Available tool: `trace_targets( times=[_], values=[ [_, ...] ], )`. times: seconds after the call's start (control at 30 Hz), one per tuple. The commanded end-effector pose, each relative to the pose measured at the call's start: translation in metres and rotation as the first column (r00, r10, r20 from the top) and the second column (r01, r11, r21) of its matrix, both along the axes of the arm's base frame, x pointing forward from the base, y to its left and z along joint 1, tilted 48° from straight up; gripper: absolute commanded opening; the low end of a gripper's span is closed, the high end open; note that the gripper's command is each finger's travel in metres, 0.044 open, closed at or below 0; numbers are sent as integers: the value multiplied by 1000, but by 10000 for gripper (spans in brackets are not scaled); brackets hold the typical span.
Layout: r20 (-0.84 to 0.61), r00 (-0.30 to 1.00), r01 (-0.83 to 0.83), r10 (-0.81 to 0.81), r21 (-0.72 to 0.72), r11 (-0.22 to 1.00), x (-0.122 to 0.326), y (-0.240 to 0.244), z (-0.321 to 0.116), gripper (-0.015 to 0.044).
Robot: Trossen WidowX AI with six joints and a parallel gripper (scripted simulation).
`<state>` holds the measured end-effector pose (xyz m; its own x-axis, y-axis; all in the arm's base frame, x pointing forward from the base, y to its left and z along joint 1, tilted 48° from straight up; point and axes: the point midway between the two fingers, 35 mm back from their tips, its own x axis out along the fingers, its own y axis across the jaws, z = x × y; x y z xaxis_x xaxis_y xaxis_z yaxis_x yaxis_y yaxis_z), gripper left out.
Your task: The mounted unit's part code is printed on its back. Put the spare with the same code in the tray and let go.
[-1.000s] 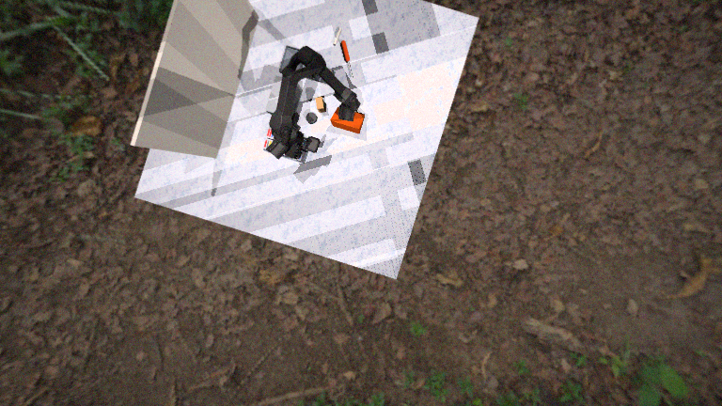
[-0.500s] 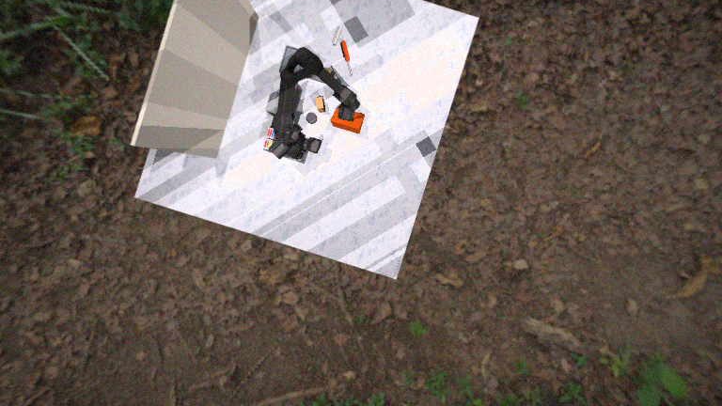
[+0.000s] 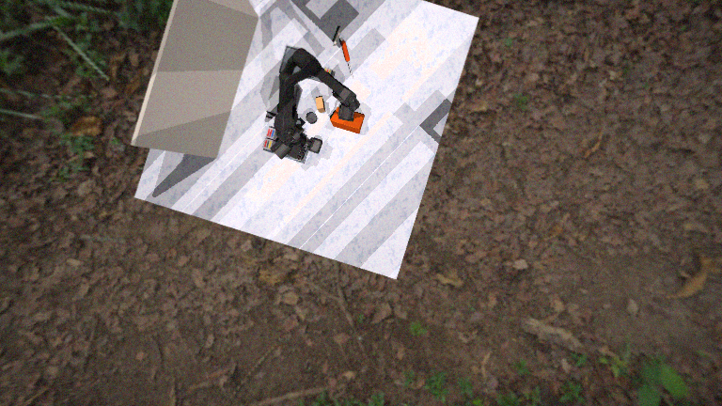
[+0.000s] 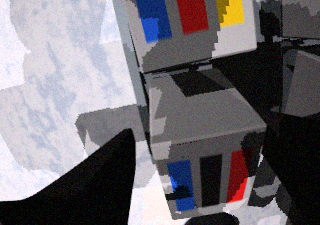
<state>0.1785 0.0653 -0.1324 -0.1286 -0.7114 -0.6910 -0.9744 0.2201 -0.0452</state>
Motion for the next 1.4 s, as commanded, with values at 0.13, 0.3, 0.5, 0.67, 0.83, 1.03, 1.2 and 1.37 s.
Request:
trace_targets(
  times=[0.13,0.3,0.5,0.67,0.83,1.03,1.2,1.37],
  values=[
    [-1,1000,0,0,-1,1000,0,-1,0,221],
    [-1,1000,0,0,-1,1000,0,-1,0,149],
    [-1,1000,0,0,-1,1000,0,-1,0,89],
    [-1,1000,0,0,-1,1000,0,-1,0,0],
    [-1,1000,0,0,-1,1000,0,-1,0,0],
    [-2,1000,-2,2,0,1000,5,18,15,0],
    [-3,1000,-4,4,-1,1000,9,44,40,0],
    [-3,1000,-5,5,-2,1000,10,56,54,0]
  ],
)
